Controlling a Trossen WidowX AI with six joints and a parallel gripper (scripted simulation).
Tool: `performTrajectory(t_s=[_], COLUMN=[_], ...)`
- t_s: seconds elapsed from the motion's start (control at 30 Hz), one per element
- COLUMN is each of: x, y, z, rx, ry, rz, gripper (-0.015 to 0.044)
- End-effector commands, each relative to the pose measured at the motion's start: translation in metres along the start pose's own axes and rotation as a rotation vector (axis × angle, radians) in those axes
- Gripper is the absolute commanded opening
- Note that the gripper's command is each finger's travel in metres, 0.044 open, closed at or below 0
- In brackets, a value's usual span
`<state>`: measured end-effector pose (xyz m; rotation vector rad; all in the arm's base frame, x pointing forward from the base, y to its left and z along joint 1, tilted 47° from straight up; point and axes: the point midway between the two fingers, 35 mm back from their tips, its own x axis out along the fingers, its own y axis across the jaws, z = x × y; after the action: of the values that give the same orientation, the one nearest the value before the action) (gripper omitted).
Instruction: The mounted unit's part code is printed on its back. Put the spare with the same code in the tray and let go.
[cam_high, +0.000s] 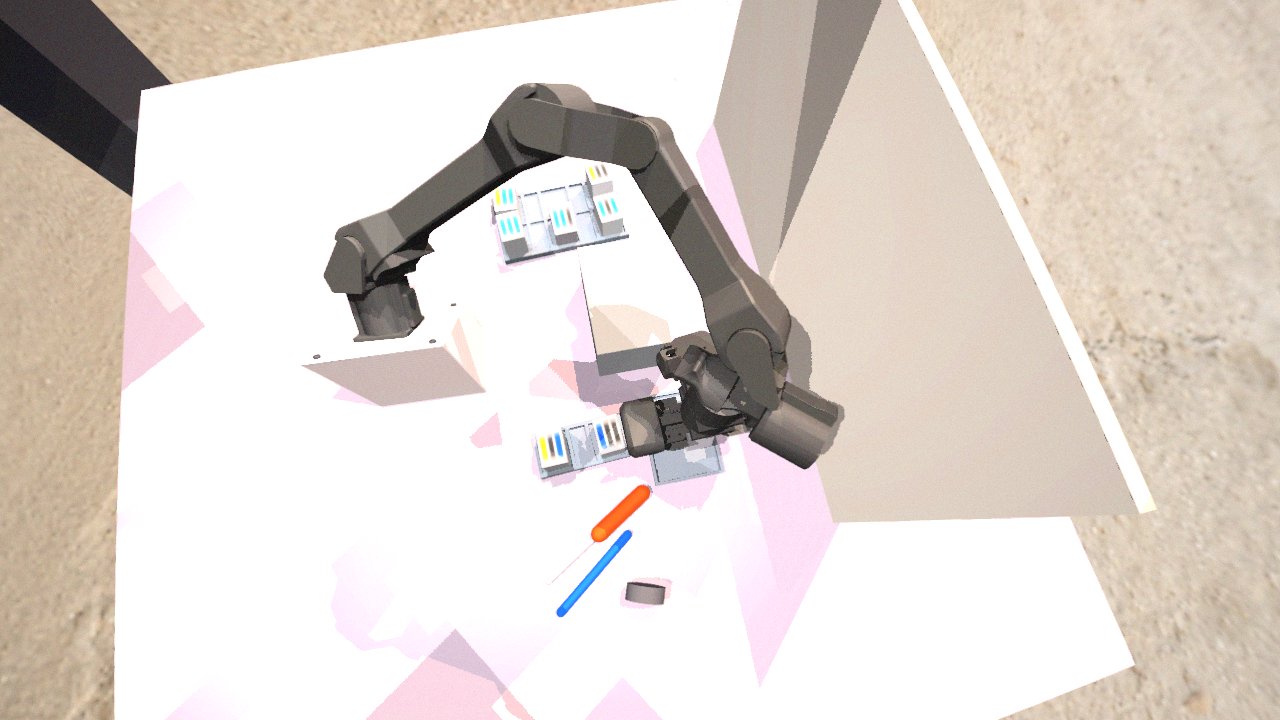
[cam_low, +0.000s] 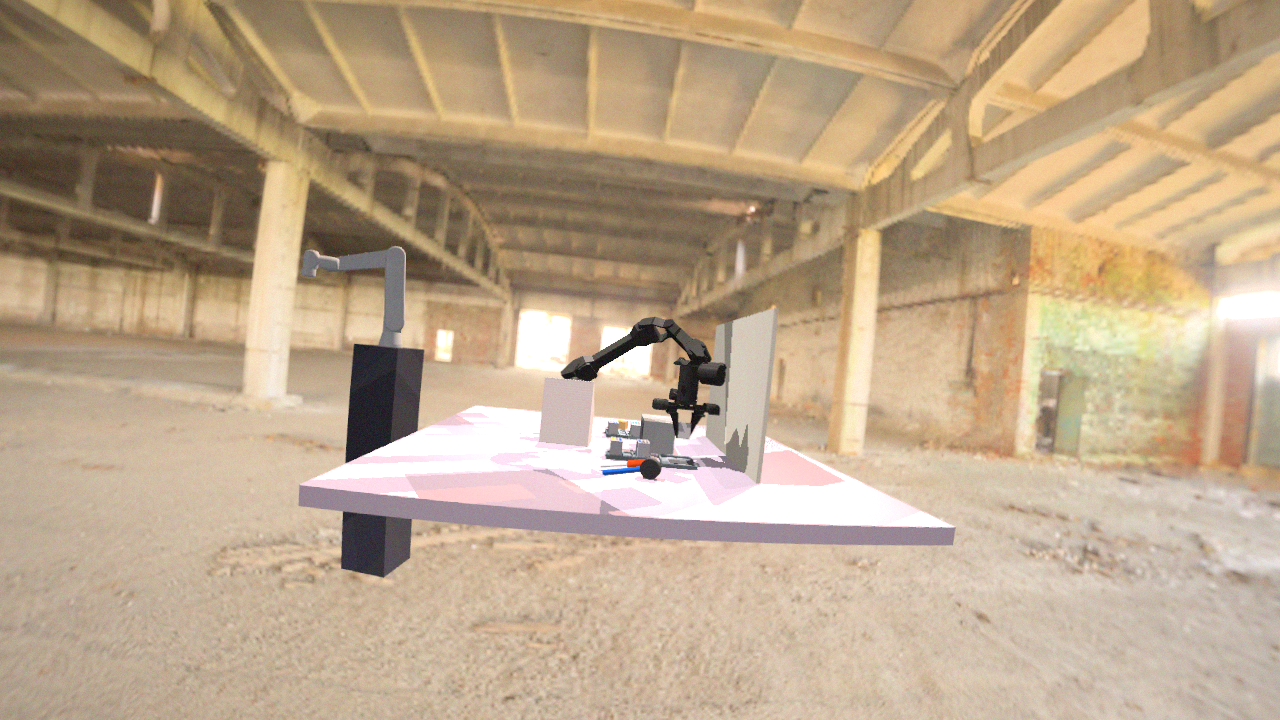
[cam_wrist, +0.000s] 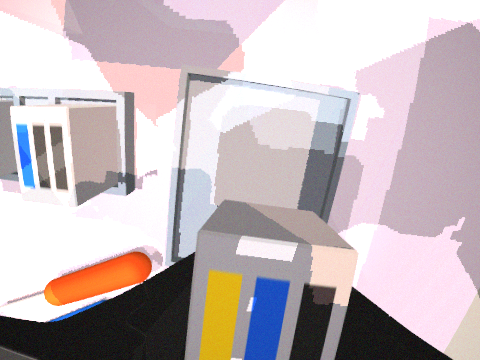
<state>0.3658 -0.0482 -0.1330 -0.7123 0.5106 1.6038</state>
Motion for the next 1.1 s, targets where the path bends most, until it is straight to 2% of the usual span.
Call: performTrajectory(t_s=[0.0, 1.07], x=[0.005, 0.040], y=[0.000, 0.004], z=[0.000, 0.003], rx=[0.005, 0.005], ry=[-0.004, -0.009], rz=[-0.006, -0.006], gripper=[0.0000, 0.0000])
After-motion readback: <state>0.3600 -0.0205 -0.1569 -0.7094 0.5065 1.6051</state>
